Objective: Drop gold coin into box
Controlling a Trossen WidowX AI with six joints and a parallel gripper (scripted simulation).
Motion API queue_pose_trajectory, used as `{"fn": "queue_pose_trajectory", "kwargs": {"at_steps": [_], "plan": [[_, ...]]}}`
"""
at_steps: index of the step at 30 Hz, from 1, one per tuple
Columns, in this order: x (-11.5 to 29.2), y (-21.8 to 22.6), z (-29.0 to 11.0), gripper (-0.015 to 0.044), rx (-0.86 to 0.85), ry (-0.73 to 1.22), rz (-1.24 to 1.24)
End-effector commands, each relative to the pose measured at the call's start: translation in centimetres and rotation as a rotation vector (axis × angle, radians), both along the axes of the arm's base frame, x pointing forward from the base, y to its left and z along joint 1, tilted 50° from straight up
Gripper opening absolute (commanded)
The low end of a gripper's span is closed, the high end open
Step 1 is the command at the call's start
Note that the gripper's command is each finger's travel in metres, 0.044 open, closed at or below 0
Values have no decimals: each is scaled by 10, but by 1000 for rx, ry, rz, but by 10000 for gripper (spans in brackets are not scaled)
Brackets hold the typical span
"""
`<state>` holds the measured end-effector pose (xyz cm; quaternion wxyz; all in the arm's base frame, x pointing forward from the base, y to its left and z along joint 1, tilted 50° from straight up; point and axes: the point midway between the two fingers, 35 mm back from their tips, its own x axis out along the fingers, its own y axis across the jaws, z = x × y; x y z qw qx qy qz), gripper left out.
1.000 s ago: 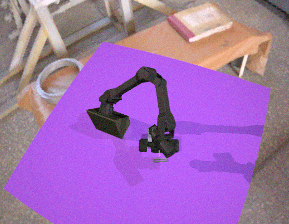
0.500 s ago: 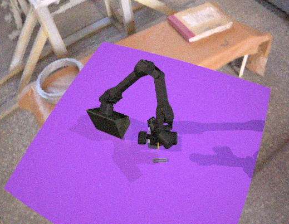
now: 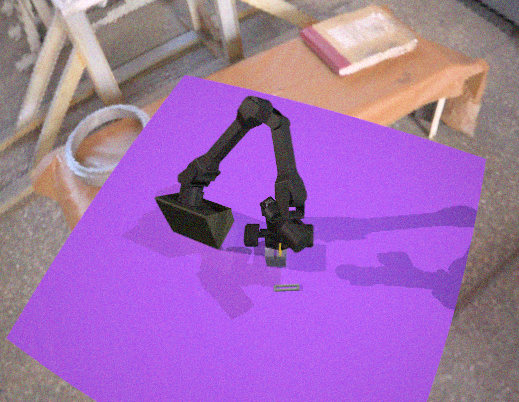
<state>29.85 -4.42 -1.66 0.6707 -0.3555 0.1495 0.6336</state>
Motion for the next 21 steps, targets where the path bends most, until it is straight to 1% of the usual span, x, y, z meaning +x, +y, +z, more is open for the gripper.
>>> {"fn": "queue_pose_trajectory", "kwargs": {"at_steps": [1, 13, 21], "plan": [[-7, 8, 6, 0, 3, -1, -1], [-27, 27, 19, 0, 5, 1, 0], [-24, 22, 16, 0, 3, 2, 1]]}}
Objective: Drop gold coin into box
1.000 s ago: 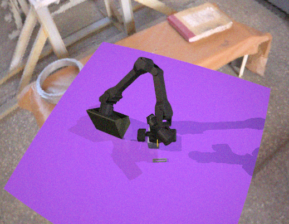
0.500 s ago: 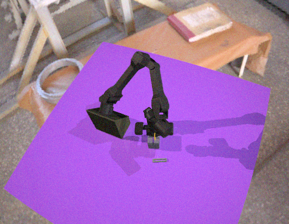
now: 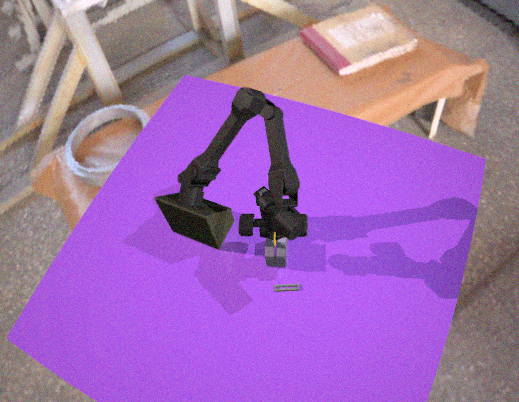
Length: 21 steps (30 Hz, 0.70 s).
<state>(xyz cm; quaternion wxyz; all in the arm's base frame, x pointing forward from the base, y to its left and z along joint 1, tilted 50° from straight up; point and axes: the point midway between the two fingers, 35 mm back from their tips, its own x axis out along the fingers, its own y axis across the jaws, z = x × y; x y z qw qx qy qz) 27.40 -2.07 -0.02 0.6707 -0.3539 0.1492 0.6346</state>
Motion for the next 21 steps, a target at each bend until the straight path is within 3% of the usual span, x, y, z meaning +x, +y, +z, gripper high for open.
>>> {"fn": "queue_pose_trajectory", "kwargs": {"at_steps": [1, 21], "plan": [[1, -1, -1, 0, 0, 0, 0], [-4, 4, 3, 0, 0, 1, 1]]}}
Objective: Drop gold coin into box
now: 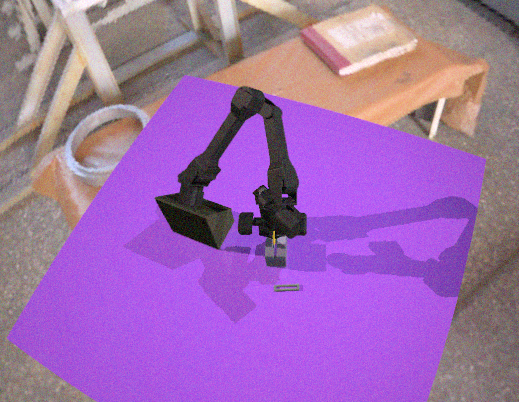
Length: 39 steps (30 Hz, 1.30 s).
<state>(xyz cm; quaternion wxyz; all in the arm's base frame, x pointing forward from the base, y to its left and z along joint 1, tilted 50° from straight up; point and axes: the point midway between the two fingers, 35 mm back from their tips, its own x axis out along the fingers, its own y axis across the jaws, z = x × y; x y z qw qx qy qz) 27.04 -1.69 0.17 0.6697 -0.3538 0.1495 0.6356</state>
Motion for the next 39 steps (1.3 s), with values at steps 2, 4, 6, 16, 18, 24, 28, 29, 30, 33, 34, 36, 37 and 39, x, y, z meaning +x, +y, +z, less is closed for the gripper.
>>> {"fn": "queue_pose_trajectory", "kwargs": {"at_steps": [2, 4, 6, 16, 18, 24, 28, 29, 30, 33, 34, 36, 37, 39], "plan": [[0, -1, 0, 0, 0, 0, -1], [0, -1, 0, 0, 0, 0, -1], [0, -1, 0, 0, 0, 0, -1], [1, 4, -2, 0, 1, 3, -3], [1, 4, -3, 0, 1, 3, -3], [1, 7, -4, 0, 1, 3, -3], [1, 8, -5, 0, 1, 3, -3], [1, 8, -5, 0, 1, 3, -3], [1, 9, -6, 0, 1, 3, -3], [1, 9, -7, 0, 1, 3, -3], [2, 10, -7, 0, 2, 3, -4], [2, 10, -8, 0, 2, 4, -4], [2, 10, -8, 0, 2, 4, -5], [2, 11, -9, 0, 2, 5, -5]]}}
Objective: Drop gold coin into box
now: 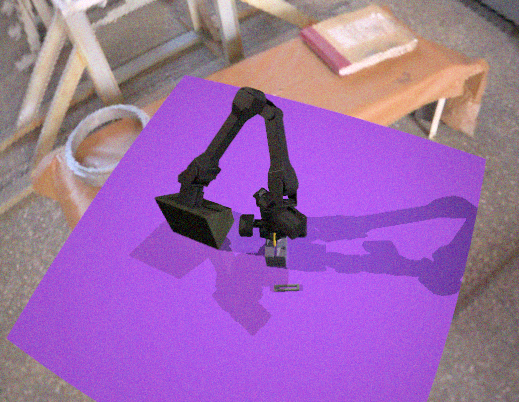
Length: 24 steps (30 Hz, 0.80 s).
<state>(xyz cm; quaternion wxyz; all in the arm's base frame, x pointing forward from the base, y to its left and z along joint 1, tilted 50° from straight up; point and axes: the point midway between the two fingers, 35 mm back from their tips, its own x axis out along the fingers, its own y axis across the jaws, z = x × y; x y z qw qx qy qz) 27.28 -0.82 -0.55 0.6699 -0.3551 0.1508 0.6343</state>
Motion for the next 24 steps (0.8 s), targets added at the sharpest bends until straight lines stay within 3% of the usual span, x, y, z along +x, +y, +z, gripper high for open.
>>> {"fn": "queue_pose_trajectory", "kwargs": {"at_steps": [1, 13, 19, 24], "plan": [[0, 2, -2, 0, 6, 6, -2], [0, 7, -5, 0, 5, 4, -1], [1, 4, -3, 157, 0, -1, 0], [1, 4, -3, 161, 0, -1, 0]]}}
